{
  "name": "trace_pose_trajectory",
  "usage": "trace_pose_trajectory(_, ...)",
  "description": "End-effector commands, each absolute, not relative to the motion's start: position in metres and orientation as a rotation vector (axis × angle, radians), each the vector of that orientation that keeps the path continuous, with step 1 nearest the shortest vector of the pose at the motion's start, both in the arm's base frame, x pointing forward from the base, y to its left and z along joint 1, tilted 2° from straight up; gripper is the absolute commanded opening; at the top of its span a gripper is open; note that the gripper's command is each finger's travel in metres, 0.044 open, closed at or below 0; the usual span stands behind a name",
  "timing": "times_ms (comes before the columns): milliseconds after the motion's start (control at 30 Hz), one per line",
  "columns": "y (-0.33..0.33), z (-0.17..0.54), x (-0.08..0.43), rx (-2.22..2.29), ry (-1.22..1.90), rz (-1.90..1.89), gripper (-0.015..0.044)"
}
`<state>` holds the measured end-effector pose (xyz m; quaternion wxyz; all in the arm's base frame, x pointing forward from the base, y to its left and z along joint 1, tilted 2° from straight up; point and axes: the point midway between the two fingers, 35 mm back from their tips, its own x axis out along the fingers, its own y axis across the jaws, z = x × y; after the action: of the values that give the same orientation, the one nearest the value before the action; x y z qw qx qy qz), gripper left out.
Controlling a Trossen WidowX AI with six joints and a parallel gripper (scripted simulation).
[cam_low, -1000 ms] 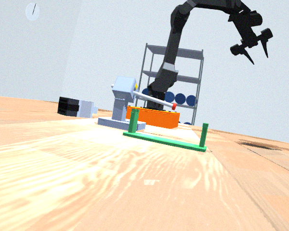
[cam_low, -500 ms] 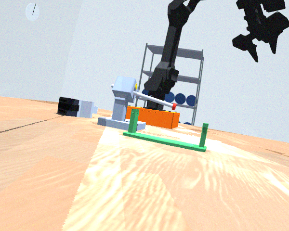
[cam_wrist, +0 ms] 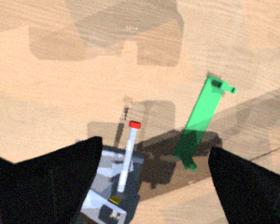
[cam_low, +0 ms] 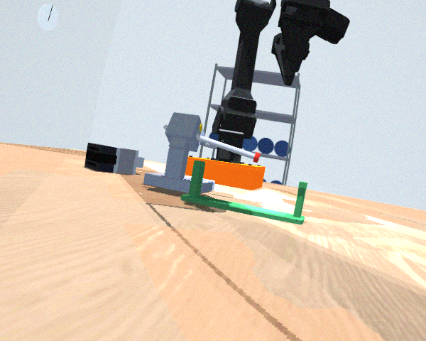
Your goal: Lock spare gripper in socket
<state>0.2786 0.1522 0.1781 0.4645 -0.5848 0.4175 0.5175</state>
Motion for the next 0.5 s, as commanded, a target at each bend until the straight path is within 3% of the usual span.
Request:
trace_pose_trajectory(0,0.101,0.166,0.290,-1.323,1.137,1.235,0.0300)
trace_pose_trajectory(200,0.093,0.158,0.292,-1.301,1.155,1.226,0.0300)
trace_pose_trajectory(467,0.098,0.097,0.284,-1.300,1.156,1.228,0.0300)
